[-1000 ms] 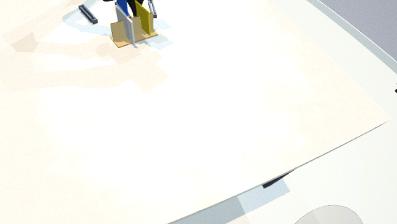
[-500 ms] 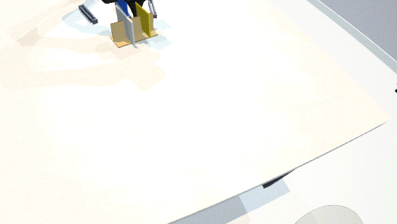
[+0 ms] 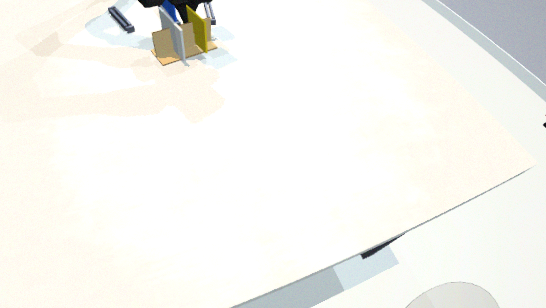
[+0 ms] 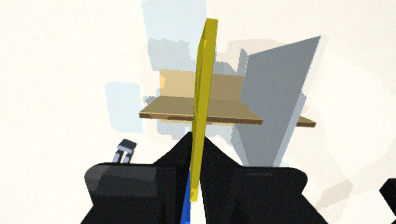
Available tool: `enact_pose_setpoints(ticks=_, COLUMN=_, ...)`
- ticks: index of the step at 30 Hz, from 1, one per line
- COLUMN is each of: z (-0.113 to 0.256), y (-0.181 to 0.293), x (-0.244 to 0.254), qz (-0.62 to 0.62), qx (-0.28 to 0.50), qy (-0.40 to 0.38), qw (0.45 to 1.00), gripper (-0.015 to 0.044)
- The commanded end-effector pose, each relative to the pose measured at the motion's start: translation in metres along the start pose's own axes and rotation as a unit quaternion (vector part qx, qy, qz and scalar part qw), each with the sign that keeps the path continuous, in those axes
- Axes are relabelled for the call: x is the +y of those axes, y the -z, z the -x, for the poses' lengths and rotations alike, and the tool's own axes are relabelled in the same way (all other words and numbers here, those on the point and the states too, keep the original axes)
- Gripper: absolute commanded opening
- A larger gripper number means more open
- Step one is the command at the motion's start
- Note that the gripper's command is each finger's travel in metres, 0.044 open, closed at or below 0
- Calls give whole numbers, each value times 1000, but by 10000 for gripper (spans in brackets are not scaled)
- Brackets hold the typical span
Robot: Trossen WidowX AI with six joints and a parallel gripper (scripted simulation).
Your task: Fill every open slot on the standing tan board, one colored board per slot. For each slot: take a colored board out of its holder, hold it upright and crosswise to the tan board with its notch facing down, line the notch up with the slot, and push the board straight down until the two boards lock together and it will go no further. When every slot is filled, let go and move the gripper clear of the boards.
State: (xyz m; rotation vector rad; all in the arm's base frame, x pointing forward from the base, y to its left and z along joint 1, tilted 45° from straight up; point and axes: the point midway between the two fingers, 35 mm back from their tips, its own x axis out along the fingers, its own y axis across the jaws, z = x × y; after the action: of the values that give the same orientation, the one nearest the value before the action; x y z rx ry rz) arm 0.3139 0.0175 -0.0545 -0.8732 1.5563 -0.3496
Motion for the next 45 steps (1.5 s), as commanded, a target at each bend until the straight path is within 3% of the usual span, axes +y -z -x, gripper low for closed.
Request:
enact_pose_setpoints(ticks=1, z=-2, y=1, x=0, qz=3, qx=1, qy=2, qw=1000, gripper=0)
enact_pose_setpoints(ticks=30, z=-2, y=1, x=0, qz=1, qx=1, qy=0, qw=1000, gripper=0)
enact_pose_setpoints(ticks=36, z=-2, y=1, x=0, qz=1, qx=1, qy=0, qw=1000, gripper=157)
enact_pose_setpoints(ticks=45, z=-2, y=1, x=0, qz=1, qx=1, qy=0, qw=1000, gripper=163)
